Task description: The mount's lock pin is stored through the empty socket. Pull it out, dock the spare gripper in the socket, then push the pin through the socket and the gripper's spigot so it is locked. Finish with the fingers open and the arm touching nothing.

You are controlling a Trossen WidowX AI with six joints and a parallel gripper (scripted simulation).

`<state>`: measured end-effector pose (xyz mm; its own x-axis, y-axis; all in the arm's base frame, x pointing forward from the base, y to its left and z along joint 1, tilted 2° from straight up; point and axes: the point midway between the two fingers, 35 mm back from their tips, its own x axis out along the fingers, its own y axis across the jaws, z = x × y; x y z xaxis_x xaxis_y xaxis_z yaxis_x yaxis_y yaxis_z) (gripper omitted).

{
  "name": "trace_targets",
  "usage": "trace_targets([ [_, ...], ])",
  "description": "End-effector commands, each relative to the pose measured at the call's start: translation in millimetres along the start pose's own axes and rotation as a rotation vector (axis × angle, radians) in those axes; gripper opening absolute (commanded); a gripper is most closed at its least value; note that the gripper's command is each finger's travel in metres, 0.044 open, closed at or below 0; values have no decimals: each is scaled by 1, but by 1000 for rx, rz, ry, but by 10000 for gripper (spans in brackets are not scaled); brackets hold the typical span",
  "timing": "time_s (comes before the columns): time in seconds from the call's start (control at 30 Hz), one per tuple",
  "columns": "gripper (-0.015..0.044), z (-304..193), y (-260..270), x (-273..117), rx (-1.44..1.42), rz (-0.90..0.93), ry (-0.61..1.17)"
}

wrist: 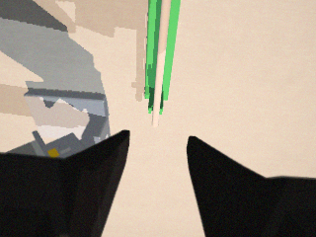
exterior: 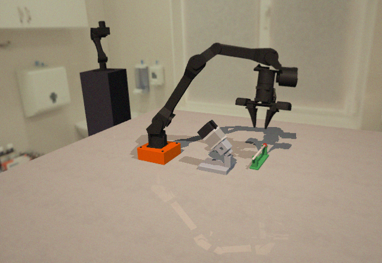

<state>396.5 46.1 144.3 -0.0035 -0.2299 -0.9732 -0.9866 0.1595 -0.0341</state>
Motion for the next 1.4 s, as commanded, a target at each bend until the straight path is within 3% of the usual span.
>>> trace_targets([
  [0.0, 180, 4, -2, -4, -20, -13, -19],
  [0.53, 180, 25, -1, 62, -20, -12, -19],
  [1.37, 180, 36, 0, 98, -20, -12, -19],
])
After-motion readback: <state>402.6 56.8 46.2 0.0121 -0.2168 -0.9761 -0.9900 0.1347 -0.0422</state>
